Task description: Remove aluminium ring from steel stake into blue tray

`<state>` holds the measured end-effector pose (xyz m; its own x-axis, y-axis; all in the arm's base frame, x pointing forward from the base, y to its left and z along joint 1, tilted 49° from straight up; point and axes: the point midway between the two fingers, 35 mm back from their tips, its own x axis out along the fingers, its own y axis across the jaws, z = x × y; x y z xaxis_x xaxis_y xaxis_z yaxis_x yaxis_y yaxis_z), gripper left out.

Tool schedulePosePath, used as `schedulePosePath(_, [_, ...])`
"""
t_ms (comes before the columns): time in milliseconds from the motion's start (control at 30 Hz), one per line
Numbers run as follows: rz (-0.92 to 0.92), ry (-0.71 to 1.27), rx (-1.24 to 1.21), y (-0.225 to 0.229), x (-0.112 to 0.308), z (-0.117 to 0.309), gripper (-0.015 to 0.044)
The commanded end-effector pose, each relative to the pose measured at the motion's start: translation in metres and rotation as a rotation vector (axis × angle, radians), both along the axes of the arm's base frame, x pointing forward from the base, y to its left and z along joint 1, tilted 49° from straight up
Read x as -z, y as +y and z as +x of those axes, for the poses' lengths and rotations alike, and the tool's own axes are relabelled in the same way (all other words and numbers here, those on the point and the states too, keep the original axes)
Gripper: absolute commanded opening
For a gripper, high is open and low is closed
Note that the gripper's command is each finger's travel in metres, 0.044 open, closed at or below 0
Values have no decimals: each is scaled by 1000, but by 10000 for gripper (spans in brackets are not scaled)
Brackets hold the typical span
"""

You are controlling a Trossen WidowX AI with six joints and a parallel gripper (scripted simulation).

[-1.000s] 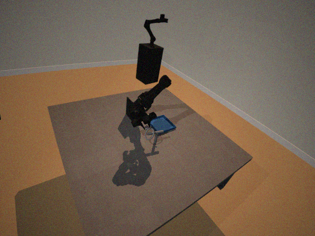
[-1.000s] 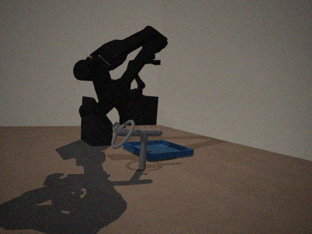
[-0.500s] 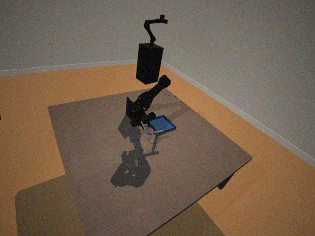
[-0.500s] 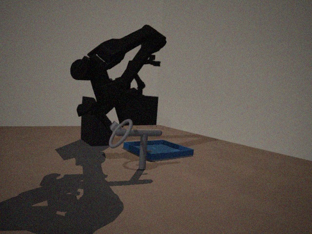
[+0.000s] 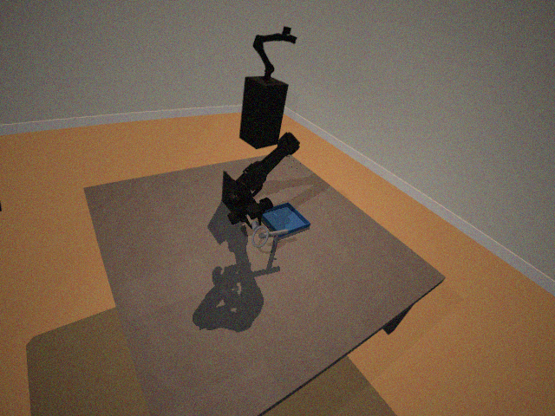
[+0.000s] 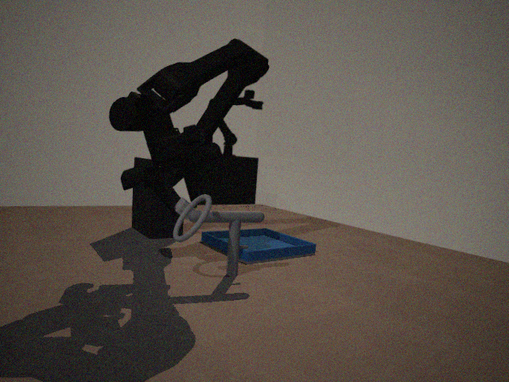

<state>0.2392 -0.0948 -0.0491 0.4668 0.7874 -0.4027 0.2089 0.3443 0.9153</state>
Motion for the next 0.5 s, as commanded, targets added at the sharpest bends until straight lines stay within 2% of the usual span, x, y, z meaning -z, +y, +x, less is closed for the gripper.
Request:
schedulePosePath(0, [-7, -6, 3, -4, 2, -1, 0])
schedulePosePath(467, [-7, -6, 3, -9, 7, -3, 0])
